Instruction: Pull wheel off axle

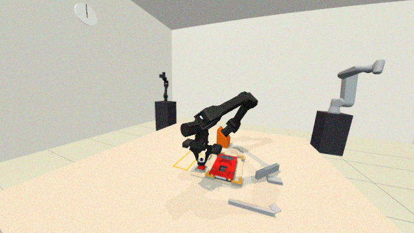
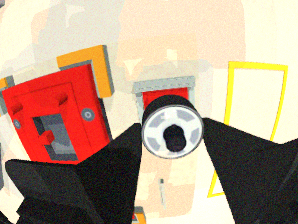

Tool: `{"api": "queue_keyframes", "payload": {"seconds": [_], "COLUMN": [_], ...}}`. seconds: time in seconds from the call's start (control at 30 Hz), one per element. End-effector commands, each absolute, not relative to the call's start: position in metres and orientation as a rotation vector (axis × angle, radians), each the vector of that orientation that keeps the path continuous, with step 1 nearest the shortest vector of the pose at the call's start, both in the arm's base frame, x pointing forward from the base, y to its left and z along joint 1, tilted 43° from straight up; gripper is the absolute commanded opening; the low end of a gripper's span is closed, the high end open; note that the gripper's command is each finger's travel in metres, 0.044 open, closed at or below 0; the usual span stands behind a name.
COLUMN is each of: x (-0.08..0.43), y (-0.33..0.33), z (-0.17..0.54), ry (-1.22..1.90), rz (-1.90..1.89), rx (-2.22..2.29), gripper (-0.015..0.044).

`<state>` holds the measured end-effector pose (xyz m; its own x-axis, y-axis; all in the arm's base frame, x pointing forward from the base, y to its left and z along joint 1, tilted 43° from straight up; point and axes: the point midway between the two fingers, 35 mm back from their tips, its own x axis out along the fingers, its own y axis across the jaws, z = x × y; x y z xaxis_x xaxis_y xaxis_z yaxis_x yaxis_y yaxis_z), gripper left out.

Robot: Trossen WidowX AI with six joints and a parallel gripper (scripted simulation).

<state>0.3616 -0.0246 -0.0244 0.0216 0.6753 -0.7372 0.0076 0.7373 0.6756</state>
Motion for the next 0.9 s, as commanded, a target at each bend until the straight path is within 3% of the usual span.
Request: {"api": "queue_keyframes", "payload": {"seconds": [0.0, 0.87], "x": [0.3630, 0.3629], "y": [-0.0265, -0.0324], "z": [-0.0225, -0.0164], "ry": [1.469, 1.469], "rz": [0.568, 0.567], "rx": [0.583, 0.586], "gripper": [0.0000, 0.0000]}}
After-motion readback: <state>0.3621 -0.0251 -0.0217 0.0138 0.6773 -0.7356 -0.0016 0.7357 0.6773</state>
